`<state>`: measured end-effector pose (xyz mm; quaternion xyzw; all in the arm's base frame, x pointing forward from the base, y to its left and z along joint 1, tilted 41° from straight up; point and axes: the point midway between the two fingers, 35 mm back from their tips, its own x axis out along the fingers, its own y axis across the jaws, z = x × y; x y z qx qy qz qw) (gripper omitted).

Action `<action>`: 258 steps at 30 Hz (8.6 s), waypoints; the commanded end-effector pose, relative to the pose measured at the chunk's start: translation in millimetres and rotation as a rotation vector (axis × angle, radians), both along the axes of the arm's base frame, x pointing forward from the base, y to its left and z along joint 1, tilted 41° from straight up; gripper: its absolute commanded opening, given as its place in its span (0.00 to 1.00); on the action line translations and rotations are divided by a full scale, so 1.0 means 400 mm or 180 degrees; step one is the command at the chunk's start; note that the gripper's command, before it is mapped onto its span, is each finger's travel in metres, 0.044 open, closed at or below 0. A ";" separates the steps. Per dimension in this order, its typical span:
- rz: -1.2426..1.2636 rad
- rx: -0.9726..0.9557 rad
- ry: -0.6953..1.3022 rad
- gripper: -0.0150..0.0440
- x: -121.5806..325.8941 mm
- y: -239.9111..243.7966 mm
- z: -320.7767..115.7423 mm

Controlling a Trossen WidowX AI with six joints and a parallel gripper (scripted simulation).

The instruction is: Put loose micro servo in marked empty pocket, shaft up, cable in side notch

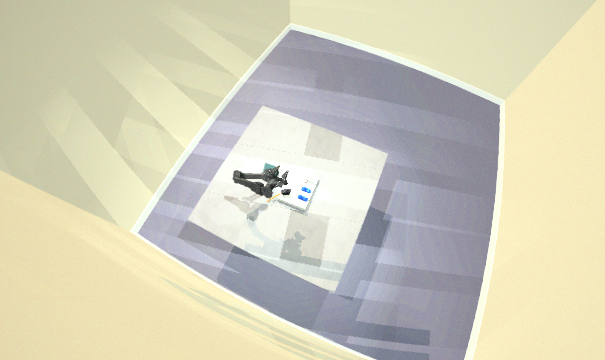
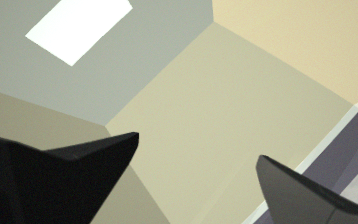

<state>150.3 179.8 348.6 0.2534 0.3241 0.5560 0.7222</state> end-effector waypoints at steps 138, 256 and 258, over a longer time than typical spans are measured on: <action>-0.8808 0.0958 0.3060 1.00 0.087 -0.478 -0.531; -0.4288 -0.5003 0.1763 0.25 0.227 -0.293 -0.561; -0.4069 -0.5138 0.1690 0.25 0.227 -0.290 -0.564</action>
